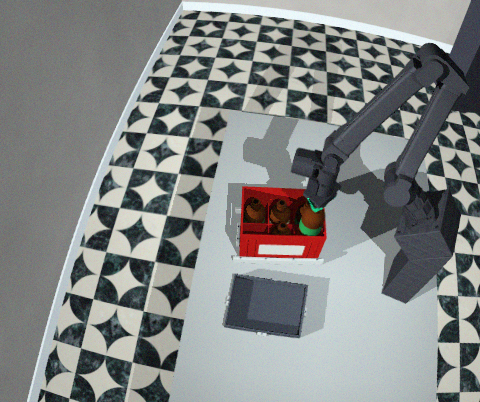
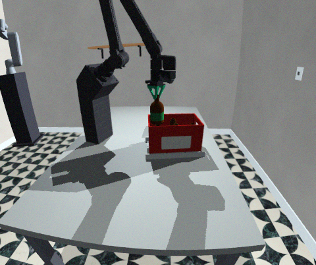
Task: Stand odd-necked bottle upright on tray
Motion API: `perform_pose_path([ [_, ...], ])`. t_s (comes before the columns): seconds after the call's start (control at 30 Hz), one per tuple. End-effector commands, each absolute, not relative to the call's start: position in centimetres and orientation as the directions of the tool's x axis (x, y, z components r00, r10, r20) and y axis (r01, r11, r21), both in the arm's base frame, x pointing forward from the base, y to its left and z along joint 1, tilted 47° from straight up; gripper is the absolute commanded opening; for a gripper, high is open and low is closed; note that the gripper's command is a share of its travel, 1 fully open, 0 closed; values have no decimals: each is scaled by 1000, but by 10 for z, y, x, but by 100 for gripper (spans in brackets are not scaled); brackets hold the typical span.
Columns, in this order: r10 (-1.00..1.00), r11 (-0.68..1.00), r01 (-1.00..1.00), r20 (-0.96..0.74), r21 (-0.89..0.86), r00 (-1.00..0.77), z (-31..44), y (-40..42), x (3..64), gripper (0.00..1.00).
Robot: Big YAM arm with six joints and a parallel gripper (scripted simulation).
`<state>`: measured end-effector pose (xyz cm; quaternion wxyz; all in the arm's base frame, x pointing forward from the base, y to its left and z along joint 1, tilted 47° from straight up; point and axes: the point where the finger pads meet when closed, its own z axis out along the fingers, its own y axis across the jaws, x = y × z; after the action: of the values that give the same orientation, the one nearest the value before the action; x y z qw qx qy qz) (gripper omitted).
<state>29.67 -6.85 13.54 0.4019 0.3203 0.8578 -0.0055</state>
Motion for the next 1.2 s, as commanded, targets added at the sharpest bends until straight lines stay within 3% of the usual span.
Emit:
perform_pose_path([
  [0.0,546,795,544,-711,271,-444,160,-65,300,0],
  [1.17,546,794,544,-711,270,-444,176,-60,283,0],
])
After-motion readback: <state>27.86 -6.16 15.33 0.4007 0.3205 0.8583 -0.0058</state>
